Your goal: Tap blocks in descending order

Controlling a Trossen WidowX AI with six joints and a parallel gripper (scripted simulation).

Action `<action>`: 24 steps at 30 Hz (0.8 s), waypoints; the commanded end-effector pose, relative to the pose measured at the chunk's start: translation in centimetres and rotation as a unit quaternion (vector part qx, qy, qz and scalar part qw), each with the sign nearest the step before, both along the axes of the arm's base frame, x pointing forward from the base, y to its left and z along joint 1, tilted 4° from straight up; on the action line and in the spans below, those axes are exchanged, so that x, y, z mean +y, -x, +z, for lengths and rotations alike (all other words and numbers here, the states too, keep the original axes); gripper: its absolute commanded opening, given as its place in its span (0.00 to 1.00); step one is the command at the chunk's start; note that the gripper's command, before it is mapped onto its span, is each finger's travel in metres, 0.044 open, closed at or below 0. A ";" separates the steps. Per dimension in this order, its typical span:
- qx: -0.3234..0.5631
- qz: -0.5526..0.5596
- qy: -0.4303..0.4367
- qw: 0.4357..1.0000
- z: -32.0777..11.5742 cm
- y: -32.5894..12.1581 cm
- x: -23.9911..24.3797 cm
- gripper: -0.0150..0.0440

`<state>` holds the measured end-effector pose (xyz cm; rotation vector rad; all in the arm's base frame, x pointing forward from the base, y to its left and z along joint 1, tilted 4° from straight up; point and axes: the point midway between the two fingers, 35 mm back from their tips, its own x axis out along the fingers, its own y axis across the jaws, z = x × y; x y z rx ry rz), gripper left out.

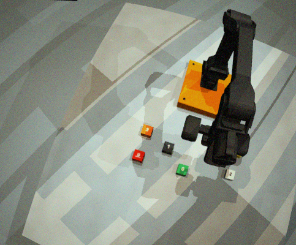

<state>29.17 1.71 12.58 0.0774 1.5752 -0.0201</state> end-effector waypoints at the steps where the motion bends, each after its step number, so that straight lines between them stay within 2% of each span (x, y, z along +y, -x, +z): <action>1: 0.002 0.001 0.008 1.000 -0.1 0.2 -5.6 0.29; 11: 0.016 0.000 0.011 1.000 -0.4 5.5 -18.9 0.29; 16: 0.017 -0.001 0.011 1.000 -0.6 6.1 -19.6 0.29; 22: 0.017 -0.001 0.011 1.000 -7.7 6.3 -19.6 0.29; 24: 0.018 -0.001 0.011 1.000 -8.5 6.4 -19.5 0.29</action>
